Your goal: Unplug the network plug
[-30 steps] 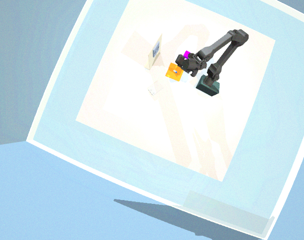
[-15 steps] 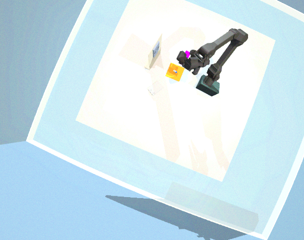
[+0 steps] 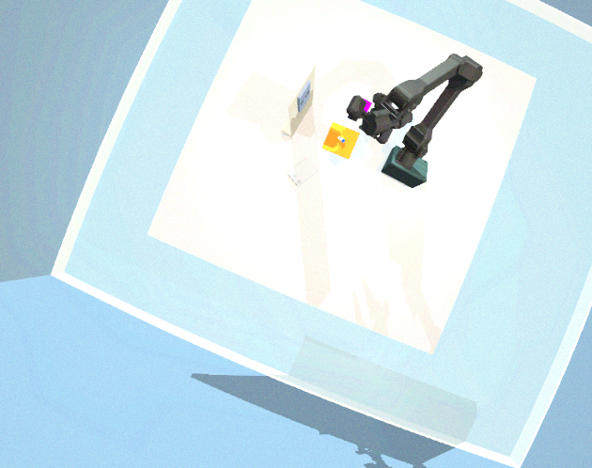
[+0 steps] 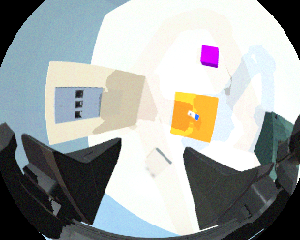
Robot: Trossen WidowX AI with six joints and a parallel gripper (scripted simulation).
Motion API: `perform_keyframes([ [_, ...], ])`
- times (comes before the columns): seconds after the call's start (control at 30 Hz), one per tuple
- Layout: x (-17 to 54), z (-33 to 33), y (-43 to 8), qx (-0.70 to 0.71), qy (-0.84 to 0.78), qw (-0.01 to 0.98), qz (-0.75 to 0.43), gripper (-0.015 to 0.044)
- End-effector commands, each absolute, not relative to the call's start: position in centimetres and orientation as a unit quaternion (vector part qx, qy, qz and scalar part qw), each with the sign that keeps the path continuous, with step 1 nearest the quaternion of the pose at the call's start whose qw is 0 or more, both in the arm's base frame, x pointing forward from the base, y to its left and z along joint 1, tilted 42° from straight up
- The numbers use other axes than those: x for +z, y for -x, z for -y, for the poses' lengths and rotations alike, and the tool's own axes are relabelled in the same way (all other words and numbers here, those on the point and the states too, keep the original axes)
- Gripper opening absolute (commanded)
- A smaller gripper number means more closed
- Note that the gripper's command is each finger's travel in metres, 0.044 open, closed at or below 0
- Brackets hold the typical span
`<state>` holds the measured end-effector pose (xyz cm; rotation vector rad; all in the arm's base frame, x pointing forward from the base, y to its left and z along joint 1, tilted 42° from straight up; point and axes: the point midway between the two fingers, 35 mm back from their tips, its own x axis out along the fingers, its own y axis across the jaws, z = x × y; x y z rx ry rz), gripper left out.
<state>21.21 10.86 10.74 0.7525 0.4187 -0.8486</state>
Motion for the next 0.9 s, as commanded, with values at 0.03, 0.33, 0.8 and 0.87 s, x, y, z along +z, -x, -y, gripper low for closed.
perform_keyframes([
  [0.03,11.02,-11.11,-21.36,-0.397,-0.359,0.822,-0.194,0.0392],
  [0.33,11.02,-11.11,-21.36,-0.397,-0.359,0.822,-0.194,0.0440],
  [0.8,11.02,-11.11,-21.36,-0.397,-0.359,0.822,-0.194,0.0440],
  [0.87,11.02,-11.11,-21.36,-0.397,-0.359,0.822,-0.194,0.0440],
])
